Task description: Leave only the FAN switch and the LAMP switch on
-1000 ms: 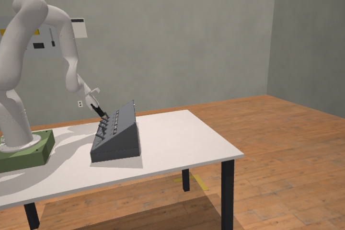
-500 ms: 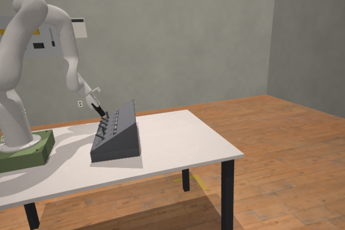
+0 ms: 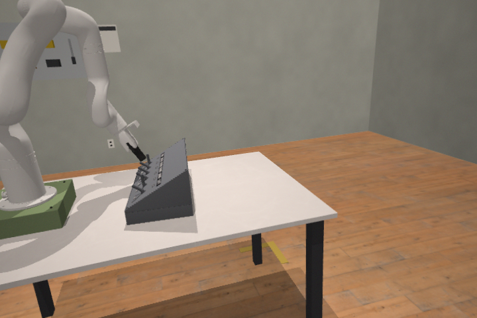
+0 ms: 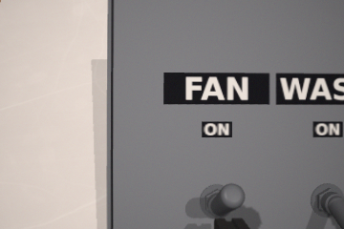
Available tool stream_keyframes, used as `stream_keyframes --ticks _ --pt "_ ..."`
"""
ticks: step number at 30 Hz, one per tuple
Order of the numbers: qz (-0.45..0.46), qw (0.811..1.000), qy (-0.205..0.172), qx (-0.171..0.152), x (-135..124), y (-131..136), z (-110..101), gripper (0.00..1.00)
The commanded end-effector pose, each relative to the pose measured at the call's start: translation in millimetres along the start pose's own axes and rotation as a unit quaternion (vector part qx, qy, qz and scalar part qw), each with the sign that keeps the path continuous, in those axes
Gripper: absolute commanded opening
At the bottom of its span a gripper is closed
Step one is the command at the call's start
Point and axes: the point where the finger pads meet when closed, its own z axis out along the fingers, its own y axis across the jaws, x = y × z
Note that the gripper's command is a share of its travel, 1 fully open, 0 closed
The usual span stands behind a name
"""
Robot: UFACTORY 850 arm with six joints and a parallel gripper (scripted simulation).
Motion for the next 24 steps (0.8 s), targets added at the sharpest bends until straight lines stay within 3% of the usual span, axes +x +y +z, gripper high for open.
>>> stream_keyframes --ticks 1,24 --pt "0.0 1.0 0.001 0.0 1 0 0 0.0" --pt "0.0 1.0 0.001 0.0 -12 0 -4 0.0"
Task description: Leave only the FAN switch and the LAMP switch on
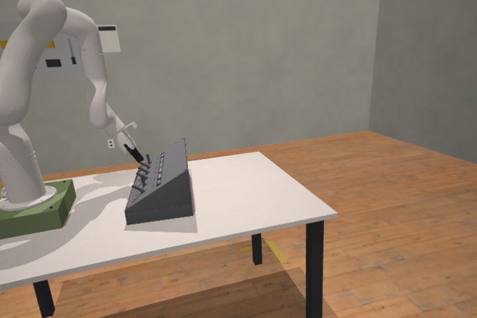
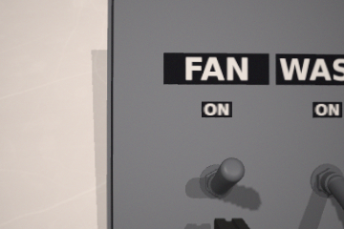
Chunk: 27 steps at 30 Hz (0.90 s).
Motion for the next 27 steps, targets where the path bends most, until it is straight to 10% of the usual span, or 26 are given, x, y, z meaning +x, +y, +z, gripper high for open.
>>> stream_keyframes --ticks 1,27 --pt "0.0 1.0 0.001 0.0 1 0 -6 0.0" --pt "0.0 1.0 0.001 0.0 0 0 -117 0.0"
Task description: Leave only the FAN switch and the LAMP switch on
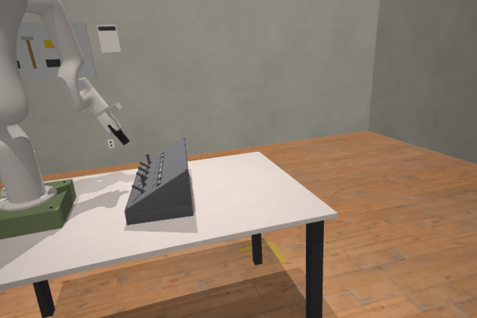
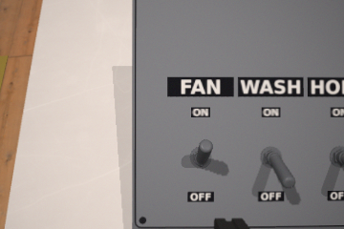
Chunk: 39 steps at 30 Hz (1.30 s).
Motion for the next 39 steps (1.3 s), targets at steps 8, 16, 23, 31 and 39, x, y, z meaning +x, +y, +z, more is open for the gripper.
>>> stream_keyframes --ticks 8,16,23,31,39 --pt "-0.001 1.0 -0.002 -0.006 1.3 0.0 -8.0 1.0" --pt "-0.001 1.0 -0.002 -0.006 1.3 0.0 -8.0 1.0" --pt "-0.001 1.0 -0.002 -0.006 1.3 0.0 -8.0 1.0" --pt "-0.001 1.0 -0.002 -0.006 1.3 0.0 -8.0 1.0" --pt "-0.001 1.0 -0.002 -0.006 1.3 0.0 -8.0 1.0"
